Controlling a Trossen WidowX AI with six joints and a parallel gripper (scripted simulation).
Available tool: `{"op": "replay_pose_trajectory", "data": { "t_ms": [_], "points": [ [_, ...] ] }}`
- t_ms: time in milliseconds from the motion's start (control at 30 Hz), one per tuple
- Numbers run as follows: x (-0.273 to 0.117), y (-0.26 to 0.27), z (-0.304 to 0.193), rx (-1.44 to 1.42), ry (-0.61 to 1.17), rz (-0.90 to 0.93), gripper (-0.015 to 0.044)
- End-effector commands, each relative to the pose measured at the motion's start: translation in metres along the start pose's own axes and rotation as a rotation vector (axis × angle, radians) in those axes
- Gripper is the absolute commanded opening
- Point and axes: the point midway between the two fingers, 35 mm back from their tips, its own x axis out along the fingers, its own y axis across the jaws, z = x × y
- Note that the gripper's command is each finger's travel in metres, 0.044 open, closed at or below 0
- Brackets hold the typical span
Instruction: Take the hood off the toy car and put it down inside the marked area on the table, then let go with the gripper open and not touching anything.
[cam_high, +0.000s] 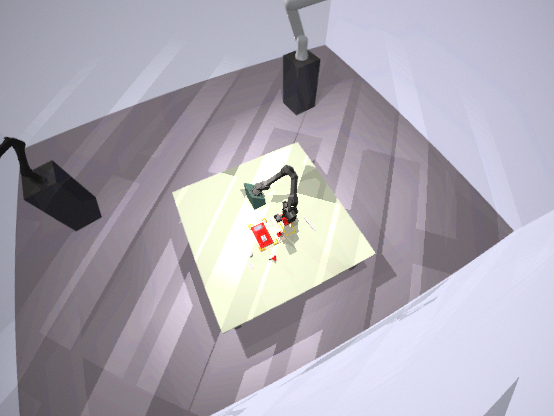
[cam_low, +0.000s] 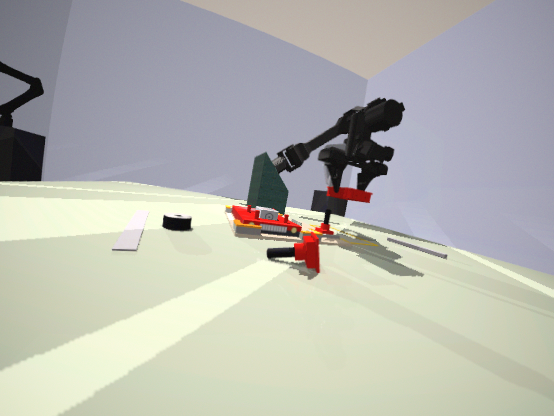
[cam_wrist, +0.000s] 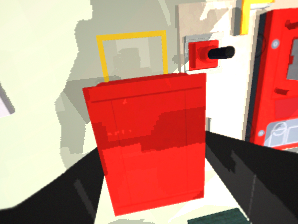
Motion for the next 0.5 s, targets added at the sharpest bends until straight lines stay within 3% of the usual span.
{"op": "replay_pose_trajectory", "data": {
  "t_ms": [0, 467],
  "points": [
    [0.004, 0.000, -0.001, 0.006, 0.001, 0.003, 0.0000],
    [0.014, -0.001, 0.000, 0.006, 0.001, 0.002, 0.0000]
  ]
}}
